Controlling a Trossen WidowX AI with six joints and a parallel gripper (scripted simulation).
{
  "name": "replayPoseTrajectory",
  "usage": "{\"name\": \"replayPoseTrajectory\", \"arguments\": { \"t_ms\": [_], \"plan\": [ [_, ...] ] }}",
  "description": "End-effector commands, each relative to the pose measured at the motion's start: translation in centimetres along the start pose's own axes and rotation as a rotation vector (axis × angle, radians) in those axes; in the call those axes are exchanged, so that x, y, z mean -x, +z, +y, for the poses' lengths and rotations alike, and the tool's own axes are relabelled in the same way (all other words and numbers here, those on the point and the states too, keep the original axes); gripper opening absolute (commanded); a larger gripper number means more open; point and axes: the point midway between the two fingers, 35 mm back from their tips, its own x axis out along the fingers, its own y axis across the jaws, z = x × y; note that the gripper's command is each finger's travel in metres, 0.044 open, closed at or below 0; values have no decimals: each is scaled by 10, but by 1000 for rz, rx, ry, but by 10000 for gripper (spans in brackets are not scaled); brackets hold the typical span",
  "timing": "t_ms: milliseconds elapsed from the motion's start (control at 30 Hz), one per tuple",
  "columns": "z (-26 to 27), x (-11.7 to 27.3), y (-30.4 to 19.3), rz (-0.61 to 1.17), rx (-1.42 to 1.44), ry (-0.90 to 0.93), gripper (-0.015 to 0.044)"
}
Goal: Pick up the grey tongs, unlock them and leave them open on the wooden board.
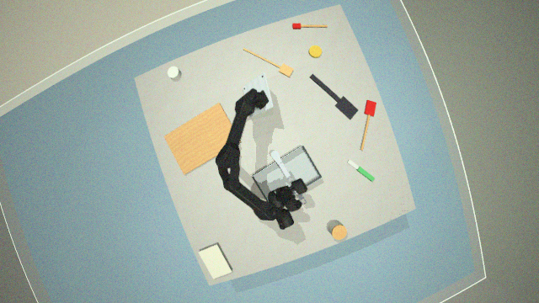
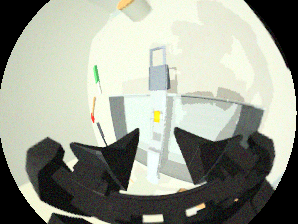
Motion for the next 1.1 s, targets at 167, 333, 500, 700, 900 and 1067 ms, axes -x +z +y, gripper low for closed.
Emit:
{"name": "replayPoseTrajectory", "arguments": {
  "t_ms": [167, 333, 500, 700, 900, 1067],
  "plan": [
    [0, -16, -2, 8, 4, -4, 260],
    [0, -25, -3, 8, 4, -4, 260],
    [0, -33, -3, 8, 4, -4, 260],
    [0, -42, -4, 8, 4, -4, 260],
    [0, -41, -2, 2, 0, 0, 181],
    [0, -41, -2, 2, 0, 0, 89]
  ]
}}
